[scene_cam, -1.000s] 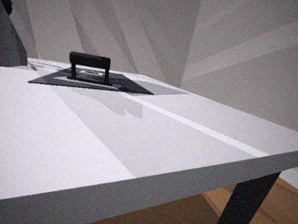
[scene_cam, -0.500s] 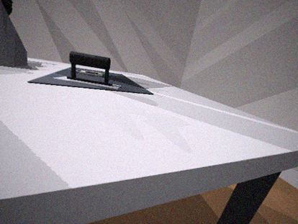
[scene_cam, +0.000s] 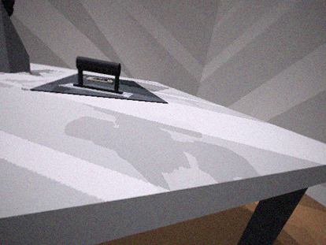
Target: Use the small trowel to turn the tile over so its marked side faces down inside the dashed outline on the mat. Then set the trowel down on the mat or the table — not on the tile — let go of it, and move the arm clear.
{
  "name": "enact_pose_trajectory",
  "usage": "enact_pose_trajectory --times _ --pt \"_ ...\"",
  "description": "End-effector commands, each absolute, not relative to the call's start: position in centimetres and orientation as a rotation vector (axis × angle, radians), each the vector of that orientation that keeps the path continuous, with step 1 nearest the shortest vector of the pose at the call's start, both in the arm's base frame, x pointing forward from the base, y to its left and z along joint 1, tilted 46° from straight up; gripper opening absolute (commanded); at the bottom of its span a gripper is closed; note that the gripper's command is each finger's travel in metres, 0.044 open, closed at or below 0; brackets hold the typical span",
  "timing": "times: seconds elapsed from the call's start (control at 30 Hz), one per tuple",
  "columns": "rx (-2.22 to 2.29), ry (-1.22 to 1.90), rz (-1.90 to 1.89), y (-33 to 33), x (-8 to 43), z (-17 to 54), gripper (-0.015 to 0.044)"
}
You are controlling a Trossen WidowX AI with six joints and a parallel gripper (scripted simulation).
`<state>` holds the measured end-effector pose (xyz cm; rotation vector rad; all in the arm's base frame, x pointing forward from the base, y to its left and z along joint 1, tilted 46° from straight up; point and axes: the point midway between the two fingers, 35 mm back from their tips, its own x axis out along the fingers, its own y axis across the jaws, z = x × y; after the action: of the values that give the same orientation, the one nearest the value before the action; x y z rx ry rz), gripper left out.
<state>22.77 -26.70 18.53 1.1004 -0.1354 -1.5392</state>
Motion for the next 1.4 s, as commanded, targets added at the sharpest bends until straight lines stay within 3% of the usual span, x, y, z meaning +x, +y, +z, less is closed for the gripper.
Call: enact_pose_trajectory --times 0.0,0.67,1.37 --pt "1.073 -0.014 -1.516 -27.0 24.2 17.9 0.027" --pt "0.902 0.692 -1.266 -26.7 31.6 10.6 0.027" --pt "0.765 1.287 -0.762 -24.4 36.9 0.8 0.027"
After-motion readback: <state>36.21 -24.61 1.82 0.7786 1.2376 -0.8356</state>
